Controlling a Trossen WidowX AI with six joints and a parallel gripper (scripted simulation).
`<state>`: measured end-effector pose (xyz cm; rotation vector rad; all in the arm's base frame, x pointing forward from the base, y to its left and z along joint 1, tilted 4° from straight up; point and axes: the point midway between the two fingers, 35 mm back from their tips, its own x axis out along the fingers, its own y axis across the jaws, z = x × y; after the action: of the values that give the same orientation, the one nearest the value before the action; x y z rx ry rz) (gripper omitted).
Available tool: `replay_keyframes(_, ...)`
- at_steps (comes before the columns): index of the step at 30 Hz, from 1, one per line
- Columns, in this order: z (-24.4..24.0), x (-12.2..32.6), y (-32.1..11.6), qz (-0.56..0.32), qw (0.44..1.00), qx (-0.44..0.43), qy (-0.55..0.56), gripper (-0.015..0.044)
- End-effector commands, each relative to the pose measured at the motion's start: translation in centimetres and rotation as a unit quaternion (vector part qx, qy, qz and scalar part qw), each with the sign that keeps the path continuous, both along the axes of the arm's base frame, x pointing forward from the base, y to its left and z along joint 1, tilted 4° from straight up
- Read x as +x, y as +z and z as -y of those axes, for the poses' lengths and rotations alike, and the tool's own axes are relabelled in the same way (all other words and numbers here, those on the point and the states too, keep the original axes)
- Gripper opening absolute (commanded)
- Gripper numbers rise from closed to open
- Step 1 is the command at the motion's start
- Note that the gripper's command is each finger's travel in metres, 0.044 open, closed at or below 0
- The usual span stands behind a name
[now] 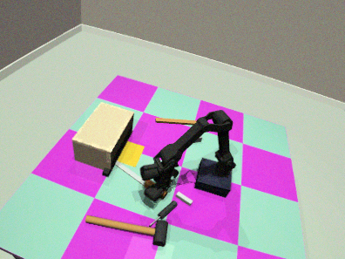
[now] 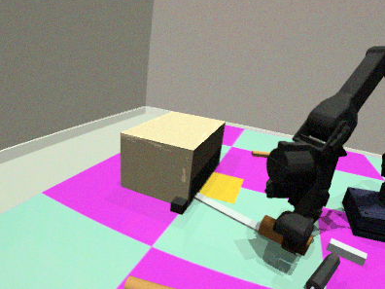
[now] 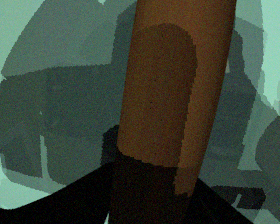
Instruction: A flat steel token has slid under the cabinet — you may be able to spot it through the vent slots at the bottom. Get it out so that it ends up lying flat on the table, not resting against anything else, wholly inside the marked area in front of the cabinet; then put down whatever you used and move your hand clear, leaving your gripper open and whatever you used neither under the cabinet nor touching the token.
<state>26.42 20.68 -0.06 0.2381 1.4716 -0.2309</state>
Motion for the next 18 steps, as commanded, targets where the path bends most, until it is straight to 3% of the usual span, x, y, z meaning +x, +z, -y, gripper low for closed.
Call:
replay_keyframes(1,0.3,0.9,0.1,0.001,1.0,0.0,0.003,0.0)
replay_keyframes(18,1.0,3.6,0.4,0.002,1.0,-0.001,0.004,0.0)
